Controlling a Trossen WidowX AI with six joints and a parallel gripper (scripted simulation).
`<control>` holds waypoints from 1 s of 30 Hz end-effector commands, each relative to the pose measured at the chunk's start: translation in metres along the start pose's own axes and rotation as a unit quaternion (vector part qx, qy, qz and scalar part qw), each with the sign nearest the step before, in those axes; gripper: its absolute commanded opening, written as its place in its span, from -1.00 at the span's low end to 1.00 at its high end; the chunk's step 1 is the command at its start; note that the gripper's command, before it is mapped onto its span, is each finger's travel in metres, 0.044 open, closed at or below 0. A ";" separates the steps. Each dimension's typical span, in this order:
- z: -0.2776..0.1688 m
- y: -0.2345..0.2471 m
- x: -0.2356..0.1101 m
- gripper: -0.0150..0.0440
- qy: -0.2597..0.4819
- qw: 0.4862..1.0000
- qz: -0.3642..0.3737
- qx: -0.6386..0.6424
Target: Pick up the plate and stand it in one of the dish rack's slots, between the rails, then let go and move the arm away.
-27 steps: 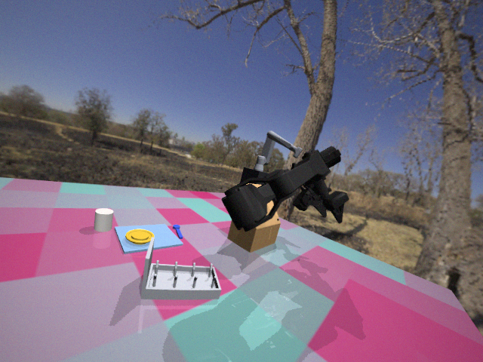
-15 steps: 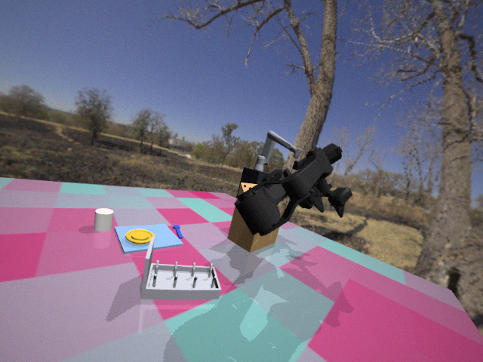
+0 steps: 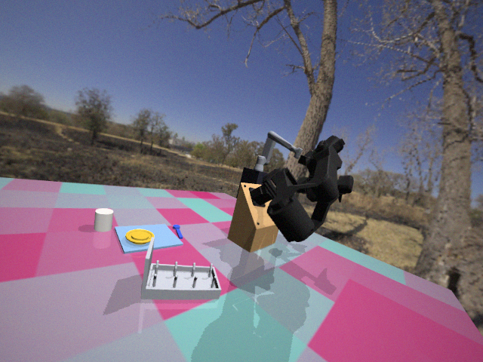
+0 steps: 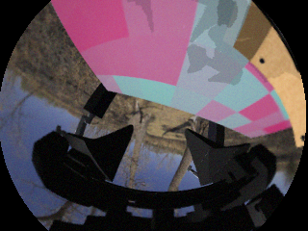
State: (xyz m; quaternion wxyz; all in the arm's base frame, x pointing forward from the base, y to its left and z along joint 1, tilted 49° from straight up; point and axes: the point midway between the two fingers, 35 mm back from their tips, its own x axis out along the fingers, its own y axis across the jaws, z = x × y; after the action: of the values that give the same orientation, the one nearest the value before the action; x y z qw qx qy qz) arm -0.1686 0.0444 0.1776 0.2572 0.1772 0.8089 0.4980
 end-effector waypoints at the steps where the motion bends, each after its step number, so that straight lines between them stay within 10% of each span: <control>1: -0.016 -0.006 -0.004 0.86 0.030 0.997 -0.032 -0.064; 30: -0.097 -0.065 -0.059 0.86 0.247 0.840 -0.161 -0.455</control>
State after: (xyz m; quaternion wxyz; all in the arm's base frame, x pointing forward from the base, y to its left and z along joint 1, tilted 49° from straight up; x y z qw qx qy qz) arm -0.1828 -0.0712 0.1712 0.1954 -0.1840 0.5824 0.7673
